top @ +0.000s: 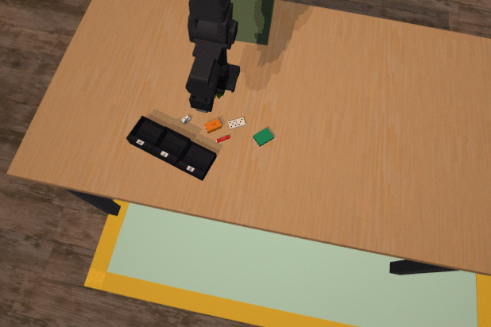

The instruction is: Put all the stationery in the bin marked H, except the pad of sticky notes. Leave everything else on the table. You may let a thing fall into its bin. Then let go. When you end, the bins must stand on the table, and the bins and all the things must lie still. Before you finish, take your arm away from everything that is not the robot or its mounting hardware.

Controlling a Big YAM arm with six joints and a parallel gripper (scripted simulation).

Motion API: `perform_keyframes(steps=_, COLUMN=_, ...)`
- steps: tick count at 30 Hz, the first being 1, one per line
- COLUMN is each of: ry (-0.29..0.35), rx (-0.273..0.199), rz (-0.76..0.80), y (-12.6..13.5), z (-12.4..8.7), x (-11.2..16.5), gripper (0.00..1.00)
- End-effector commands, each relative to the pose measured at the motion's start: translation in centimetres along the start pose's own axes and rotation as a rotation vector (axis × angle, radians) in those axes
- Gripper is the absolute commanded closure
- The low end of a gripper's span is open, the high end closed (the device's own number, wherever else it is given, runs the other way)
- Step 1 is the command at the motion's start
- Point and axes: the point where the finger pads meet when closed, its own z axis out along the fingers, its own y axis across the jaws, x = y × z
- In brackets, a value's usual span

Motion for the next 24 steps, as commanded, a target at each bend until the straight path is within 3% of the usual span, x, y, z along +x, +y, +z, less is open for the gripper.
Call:
perform_keyframes(steps=1, ry=-0.014, rx=0.013, rz=0.157, y=-2.8, z=1.6, x=-1.6, gripper=0.92)
perform_keyframes(steps=6, ry=-0.015, rx=0.015, rz=0.255, y=-4.9, z=2.9, x=-2.3, gripper=0.92)
perform_keyframes(steps=20, ry=0.009, rx=0.016, rz=0.237, y=-14.4, z=8.8, x=-5.1, gripper=0.92)
perform_keyframes(steps=24, ry=0.008, rx=0.016, rz=0.238, y=-15.8, z=9.6, x=-5.6, gripper=0.92)
